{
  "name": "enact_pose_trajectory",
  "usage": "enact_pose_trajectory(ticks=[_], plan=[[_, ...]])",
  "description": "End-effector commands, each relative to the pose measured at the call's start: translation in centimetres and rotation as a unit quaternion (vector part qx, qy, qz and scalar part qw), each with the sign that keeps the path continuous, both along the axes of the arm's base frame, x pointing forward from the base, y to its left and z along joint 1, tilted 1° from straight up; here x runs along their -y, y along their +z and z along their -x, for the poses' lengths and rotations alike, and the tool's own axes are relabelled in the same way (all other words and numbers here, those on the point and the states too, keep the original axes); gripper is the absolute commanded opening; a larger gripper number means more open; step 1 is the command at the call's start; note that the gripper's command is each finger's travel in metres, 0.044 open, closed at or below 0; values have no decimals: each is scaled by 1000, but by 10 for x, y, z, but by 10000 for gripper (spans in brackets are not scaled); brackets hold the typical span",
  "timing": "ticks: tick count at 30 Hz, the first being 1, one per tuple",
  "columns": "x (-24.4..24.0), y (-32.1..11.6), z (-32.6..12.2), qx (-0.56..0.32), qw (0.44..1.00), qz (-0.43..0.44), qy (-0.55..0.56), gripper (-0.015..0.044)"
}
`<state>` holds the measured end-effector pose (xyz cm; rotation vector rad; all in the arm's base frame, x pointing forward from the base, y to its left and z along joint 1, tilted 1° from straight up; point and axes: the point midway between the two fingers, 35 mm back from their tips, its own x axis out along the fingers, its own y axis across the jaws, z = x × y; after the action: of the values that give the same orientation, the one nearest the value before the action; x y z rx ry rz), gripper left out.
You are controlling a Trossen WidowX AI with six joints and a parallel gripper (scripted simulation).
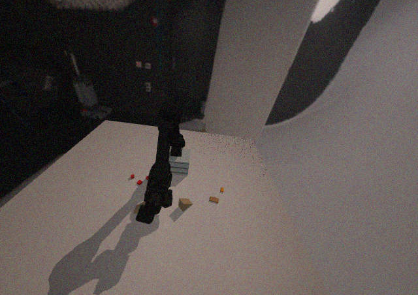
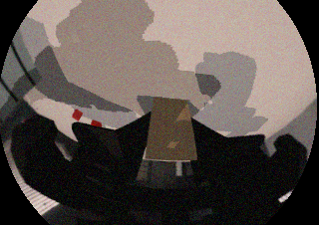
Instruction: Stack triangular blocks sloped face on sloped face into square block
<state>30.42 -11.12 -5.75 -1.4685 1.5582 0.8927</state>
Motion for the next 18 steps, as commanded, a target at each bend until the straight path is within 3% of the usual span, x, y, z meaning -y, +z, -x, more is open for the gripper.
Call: enact_pose_trajectory(ticks=[1, 6, 14, 18], plan=[[1, 0, 0, -2, 1000, 2, 2, 131], [0, 2, 0, 0, 1000, 0, 1, 0], [0, 3, 0, 0, 1000, 0, 0, 0], [4, 6, 1, 1, 999, -46, 1, 0]])
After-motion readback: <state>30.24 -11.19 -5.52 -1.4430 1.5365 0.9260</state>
